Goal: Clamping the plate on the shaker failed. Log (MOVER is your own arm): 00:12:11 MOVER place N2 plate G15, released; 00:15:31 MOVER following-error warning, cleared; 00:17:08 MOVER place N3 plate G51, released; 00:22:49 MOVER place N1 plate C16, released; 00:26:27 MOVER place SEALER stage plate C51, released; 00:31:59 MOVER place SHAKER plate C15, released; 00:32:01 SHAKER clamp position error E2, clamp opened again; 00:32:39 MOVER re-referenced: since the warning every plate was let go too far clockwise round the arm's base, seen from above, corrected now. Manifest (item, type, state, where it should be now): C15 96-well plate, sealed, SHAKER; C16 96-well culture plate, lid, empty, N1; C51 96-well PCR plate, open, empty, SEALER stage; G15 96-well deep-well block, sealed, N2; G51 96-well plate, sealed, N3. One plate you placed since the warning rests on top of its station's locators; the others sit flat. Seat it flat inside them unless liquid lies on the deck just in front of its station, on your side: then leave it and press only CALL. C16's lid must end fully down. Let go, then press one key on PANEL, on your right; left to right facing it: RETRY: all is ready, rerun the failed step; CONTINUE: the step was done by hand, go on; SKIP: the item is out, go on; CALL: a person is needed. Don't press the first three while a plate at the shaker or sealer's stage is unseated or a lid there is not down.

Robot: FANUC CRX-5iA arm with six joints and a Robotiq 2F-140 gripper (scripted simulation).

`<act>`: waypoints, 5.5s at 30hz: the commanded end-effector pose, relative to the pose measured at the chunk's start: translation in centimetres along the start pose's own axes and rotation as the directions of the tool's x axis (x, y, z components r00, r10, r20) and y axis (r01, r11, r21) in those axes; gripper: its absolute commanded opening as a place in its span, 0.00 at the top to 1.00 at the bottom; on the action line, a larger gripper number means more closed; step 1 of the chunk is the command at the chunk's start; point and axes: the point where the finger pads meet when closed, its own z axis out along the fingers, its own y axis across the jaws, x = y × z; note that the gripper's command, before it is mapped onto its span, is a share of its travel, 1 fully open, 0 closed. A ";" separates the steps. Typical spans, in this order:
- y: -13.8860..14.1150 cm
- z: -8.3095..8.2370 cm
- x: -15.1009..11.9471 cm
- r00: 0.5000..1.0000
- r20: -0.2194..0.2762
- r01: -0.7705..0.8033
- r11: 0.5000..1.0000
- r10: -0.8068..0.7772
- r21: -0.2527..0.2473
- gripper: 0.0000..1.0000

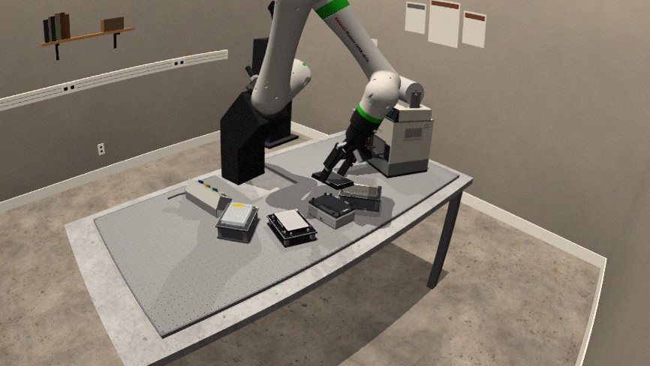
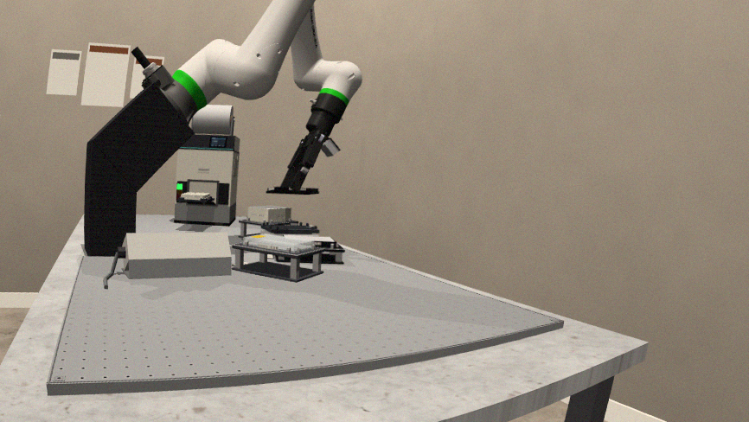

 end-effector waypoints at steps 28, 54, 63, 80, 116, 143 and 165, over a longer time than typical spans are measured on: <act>-0.3 0.4 0.3 0.999 -0.003 0.042 0.995 -0.042 0.095 0.90; -0.4 1.1 0.6 0.999 -0.003 0.042 0.995 -0.042 0.095 0.90; -0.5 1.3 0.7 0.999 -0.003 0.042 0.995 -0.042 0.095 0.90; -0.5 1.8 0.9 0.999 -0.003 0.042 0.995 -0.042 0.095 0.90; -0.6 2.8 1.4 0.999 -0.003 0.042 0.995 -0.042 0.095 0.90; -0.7 3.4 1.7 0.999 -0.003 0.042 0.995 -0.042 0.095 0.90; -0.8 4.0 2.0 0.999 -0.003 0.042 0.995 -0.042 0.095 0.90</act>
